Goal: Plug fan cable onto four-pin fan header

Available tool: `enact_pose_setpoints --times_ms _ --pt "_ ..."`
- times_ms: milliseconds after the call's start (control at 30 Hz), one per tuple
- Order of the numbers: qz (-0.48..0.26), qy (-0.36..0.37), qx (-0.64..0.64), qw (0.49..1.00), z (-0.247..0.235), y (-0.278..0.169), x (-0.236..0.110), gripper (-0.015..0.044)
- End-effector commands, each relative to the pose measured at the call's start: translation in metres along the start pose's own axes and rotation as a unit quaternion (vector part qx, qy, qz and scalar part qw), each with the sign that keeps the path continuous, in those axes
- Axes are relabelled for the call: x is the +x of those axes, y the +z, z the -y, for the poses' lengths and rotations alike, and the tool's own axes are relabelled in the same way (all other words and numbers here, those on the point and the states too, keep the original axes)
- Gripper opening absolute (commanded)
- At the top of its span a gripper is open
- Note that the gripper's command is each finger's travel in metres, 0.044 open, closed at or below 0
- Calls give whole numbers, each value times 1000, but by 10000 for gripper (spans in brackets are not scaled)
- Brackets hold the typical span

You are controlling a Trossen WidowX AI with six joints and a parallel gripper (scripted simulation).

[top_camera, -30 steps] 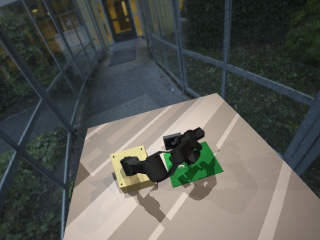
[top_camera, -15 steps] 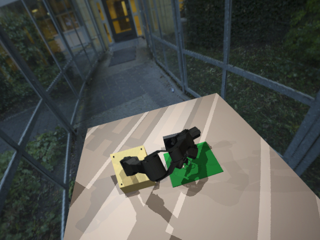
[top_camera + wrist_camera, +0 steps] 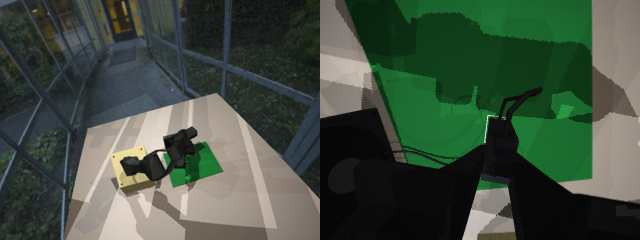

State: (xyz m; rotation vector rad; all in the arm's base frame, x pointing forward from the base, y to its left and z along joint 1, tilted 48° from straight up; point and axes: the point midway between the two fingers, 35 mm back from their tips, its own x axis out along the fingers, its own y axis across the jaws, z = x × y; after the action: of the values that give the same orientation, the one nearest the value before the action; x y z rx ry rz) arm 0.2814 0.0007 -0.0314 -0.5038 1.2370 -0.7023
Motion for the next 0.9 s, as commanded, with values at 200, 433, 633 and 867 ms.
enact_pose_setpoints --times_ms 200,433,633,867 --pt "-3 1 -16 1000 0 -9 0 0" --pt "-3 1 -18 1000 0 -11 -1 0" --pt "-3 1 -16 1000 0 -12 -1 0" --pt "-3 1 -15 1000 0 -14 -1 0"
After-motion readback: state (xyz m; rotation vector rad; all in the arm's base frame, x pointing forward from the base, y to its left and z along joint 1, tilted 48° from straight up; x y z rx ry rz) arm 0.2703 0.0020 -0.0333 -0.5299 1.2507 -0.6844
